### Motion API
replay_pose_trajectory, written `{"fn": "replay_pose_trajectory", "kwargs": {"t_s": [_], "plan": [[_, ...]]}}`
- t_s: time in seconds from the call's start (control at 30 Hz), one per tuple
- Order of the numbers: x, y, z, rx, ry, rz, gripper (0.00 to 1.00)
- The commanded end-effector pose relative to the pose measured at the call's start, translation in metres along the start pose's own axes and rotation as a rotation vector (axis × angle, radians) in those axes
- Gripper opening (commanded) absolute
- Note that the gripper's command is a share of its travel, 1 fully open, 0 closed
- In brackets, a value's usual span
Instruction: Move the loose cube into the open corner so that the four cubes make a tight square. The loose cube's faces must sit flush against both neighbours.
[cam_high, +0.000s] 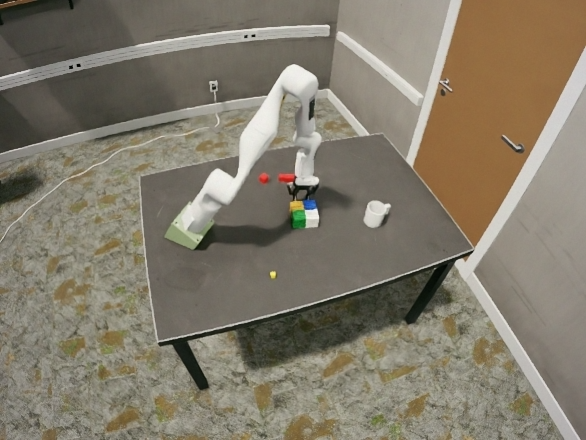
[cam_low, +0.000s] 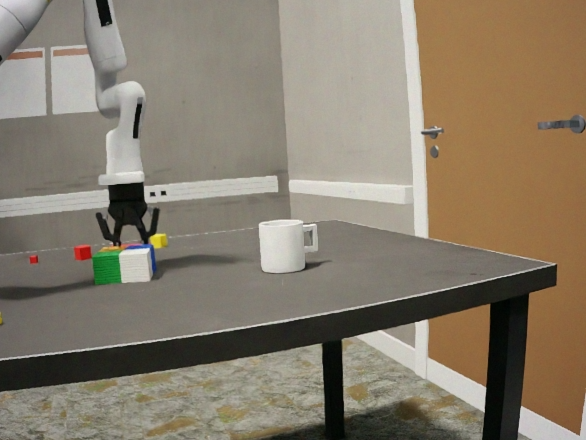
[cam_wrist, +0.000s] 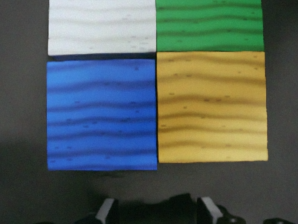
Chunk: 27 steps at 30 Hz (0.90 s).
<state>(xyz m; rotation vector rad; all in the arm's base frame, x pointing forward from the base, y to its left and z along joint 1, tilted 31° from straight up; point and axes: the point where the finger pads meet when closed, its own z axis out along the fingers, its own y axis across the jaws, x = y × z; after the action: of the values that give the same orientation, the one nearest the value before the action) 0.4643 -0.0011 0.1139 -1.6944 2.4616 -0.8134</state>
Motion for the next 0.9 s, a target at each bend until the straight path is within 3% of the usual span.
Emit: {"fn": "replay_pose_trajectory", "kwargs": {"t_s": [0.0, 0.87], "plan": [[-0.0004, -0.0003, -0.0004, 0.001, -0.001, 0.000, 0.56], [0.0021, -0.0003, -0.0004, 0.001, -0.001, 0.000, 0.56]]}}
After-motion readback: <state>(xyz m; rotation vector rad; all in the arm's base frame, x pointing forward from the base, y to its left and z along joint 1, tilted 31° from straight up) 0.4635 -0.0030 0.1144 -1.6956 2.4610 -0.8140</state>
